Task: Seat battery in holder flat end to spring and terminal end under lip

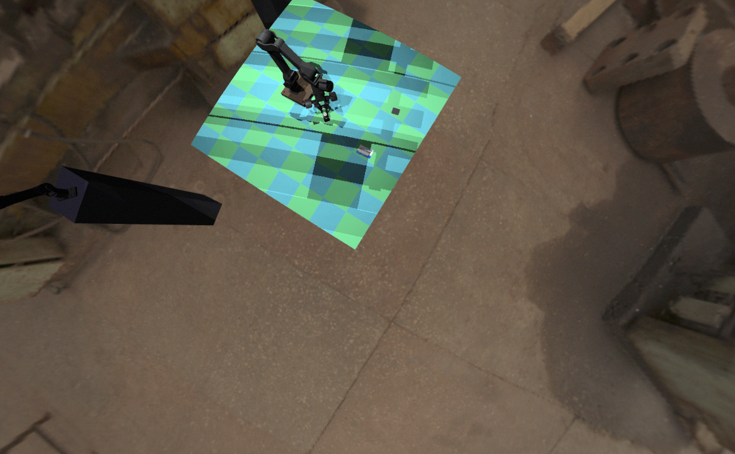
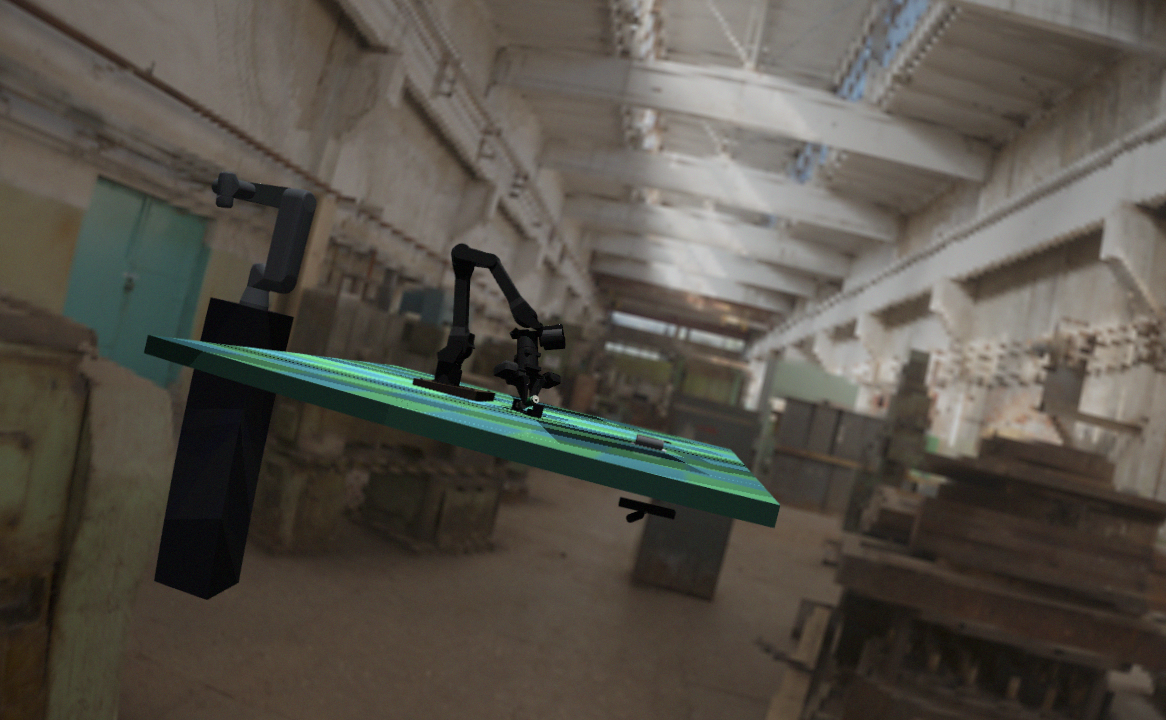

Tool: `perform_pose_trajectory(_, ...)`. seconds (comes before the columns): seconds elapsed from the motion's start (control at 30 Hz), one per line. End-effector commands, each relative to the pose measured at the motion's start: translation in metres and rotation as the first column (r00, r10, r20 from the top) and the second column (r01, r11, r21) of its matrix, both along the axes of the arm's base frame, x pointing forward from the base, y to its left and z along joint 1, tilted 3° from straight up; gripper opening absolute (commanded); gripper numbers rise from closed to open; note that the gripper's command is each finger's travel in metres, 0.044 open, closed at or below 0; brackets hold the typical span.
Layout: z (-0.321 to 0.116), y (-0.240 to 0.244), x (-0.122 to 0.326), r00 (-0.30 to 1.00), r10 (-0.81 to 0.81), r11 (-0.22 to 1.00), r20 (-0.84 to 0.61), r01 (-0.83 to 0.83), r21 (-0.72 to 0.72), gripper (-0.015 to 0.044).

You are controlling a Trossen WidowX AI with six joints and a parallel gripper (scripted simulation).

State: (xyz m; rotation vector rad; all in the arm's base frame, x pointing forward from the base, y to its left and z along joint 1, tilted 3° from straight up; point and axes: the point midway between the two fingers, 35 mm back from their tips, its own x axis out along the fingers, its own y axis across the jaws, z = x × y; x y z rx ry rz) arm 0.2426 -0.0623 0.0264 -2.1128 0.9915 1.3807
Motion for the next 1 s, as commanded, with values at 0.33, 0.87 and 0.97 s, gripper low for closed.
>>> perform_pose_trajectory(0.33, -0.0057, -0.0007, -0.0002, 0.995, 0.017, 0.997, -0.103, -0.009, 0.083, 0.0073)
perform_pose_trajectory(0.87, -0.0080, -0.0035, 0.0023, 0.982, 0.026, 0.986, -0.190, 0.006, 0.168, 0.0073)
perform_pose_trajectory(0.97, -0.0083, -0.0039, 0.0027, 0.978, 0.028, 0.983, -0.205, 0.010, 0.184, 0.0073)
